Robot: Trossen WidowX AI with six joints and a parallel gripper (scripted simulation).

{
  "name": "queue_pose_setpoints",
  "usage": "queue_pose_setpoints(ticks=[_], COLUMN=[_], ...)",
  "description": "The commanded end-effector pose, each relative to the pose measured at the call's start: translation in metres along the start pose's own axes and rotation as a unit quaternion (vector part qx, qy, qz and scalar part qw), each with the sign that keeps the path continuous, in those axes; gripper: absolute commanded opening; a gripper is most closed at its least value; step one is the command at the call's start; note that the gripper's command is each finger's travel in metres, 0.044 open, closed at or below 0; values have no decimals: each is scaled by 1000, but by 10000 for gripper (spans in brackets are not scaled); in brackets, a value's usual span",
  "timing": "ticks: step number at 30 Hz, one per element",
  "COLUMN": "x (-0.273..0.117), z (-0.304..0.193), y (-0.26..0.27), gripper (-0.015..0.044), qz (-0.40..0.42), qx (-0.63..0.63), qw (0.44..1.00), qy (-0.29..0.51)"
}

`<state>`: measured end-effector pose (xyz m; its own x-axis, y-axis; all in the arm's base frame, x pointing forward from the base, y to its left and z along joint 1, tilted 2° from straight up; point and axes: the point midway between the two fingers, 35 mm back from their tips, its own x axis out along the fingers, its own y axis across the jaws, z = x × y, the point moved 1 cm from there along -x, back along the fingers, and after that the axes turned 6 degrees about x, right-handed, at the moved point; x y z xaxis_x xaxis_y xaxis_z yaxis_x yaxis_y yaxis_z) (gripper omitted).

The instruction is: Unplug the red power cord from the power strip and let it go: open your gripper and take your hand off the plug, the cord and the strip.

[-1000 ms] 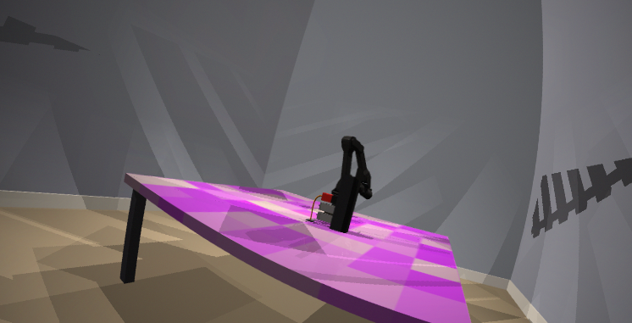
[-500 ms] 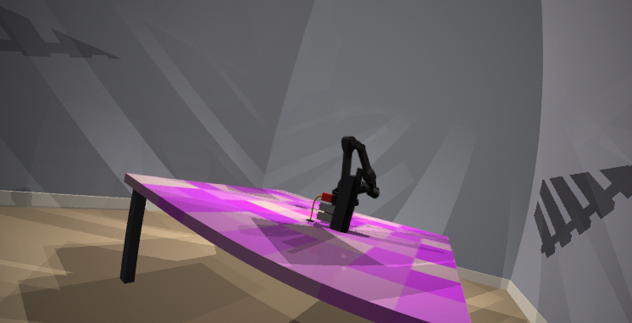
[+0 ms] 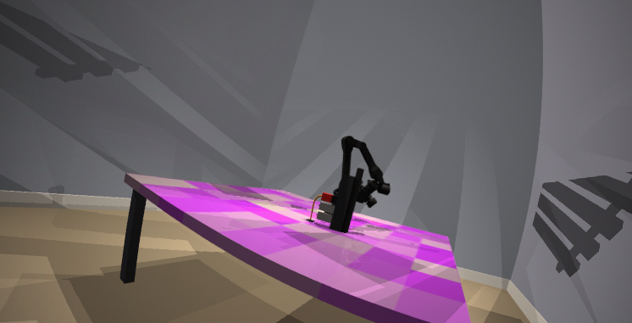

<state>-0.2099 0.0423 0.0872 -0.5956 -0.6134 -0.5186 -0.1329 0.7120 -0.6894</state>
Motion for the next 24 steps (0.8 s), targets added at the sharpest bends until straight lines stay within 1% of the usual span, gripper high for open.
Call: queue_pose_setpoints(ticks=[1, 7, 13, 24], x=[-16, -44, -77, -152], z=[-11, -25, -35, -40], y=[16, 41, 64, 100], gripper=[160, 160, 160, 160], qz=[47, 123, 203, 349], qx=[-65, -154, -232, -345], qw=[997, 980, 951, 871], qy=[18, 32, 32, -13])
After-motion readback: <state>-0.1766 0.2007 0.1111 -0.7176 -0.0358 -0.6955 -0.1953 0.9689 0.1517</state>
